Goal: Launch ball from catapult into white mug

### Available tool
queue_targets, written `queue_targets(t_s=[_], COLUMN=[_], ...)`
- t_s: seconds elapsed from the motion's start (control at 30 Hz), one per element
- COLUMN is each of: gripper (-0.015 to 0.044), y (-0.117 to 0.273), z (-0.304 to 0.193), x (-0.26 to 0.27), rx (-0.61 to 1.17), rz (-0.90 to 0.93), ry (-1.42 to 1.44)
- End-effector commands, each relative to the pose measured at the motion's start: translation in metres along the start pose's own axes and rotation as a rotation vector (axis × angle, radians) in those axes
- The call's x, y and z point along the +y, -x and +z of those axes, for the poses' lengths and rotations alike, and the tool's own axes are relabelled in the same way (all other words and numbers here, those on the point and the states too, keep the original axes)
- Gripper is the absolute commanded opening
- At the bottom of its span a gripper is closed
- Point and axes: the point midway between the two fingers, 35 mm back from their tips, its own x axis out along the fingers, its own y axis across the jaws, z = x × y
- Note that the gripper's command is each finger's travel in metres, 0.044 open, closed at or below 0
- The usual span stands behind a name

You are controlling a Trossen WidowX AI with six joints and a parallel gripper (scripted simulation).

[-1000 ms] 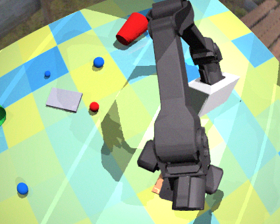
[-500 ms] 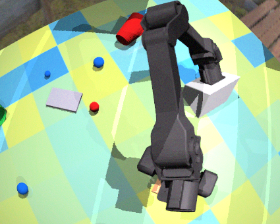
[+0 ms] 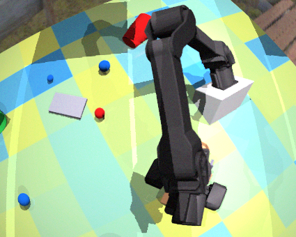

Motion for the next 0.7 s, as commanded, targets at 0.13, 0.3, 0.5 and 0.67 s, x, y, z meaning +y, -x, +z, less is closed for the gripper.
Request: queue_targets(t_s=[0.13, 0.3, 0.5, 0.67], gripper=[0.044, 0.044, 0.044, 0.0309], y=[-0.015, -0.023, -0.029, -0.025], z=[-0.002, -0.002, -0.003, -0.001], x=[0.0, -0.001, -0.001, 0.0], rx=[0.004, 0.004, 0.004, 0.003], rz=[-0.005, -0.006, -0.006, -0.001], ry=[0.009, 0.009, 0.009, 0.0])
